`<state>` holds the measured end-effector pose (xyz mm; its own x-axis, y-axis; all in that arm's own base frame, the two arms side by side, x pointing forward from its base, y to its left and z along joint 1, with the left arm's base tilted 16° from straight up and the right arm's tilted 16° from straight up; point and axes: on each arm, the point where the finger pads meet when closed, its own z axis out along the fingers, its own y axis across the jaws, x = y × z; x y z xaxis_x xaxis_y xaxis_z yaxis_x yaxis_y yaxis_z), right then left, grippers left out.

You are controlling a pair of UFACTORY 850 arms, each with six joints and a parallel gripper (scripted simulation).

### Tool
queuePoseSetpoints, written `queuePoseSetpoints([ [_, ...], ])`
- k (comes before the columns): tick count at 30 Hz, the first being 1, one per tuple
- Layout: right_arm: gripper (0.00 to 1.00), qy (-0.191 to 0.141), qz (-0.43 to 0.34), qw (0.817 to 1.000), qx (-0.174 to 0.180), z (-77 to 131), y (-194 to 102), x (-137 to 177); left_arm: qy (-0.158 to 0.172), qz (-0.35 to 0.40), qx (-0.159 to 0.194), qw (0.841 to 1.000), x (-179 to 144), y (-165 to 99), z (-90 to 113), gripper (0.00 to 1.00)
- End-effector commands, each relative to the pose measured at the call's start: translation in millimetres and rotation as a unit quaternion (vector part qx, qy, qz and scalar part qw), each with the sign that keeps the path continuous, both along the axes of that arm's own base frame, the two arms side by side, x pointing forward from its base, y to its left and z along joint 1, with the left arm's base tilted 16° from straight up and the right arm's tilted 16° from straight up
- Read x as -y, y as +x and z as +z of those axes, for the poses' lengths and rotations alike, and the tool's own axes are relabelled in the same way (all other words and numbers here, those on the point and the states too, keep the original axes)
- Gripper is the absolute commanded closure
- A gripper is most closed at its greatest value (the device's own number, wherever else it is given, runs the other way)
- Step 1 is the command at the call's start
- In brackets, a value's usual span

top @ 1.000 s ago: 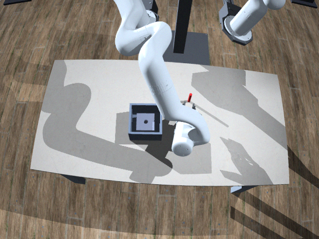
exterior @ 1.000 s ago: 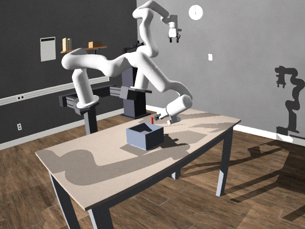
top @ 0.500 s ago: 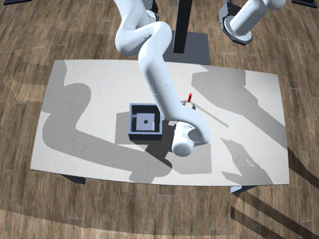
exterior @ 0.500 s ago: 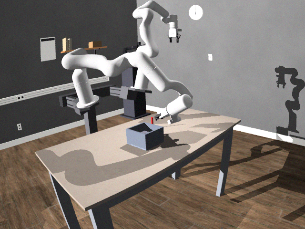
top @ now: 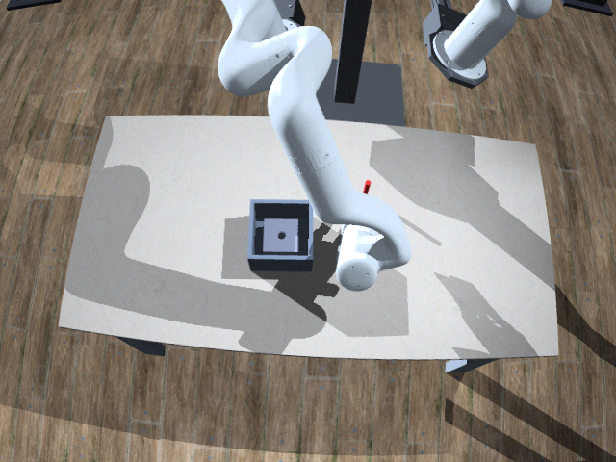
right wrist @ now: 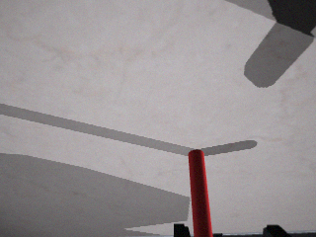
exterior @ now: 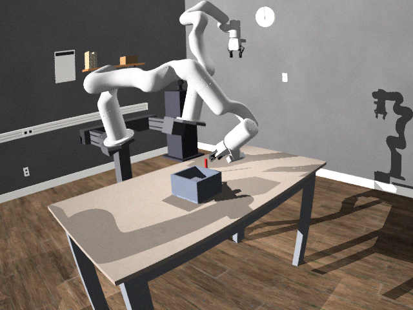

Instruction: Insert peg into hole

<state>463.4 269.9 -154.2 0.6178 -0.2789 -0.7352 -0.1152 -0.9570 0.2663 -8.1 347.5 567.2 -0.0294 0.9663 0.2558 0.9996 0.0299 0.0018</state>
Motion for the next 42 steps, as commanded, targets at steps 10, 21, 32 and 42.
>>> queuePoseSetpoints([
  [10, 0.56, -0.017, 0.048, 0.985, 0.167, 26, -1, -7, 0.006, -0.003, -0.001, 1.0, -2, 0, 2, 0.0],
  [21, 0.56, -0.039, 0.091, 0.942, 0.321, 50, -2, -13, 0.006, -0.003, -0.001, 1.0, -2, 0, 2, 0.0],
  [32, 0.56, -0.042, 0.111, 0.906, 0.407, 62, 0, -20, 0.006, -0.003, -0.001, 1.0, -2, 0, 2, 0.0],
  [42, 0.56, -0.045, 0.116, 0.896, 0.427, 65, 0, -21, 0.006, -0.003, -0.001, 1.0, -2, 0, 2, 0.0],
])
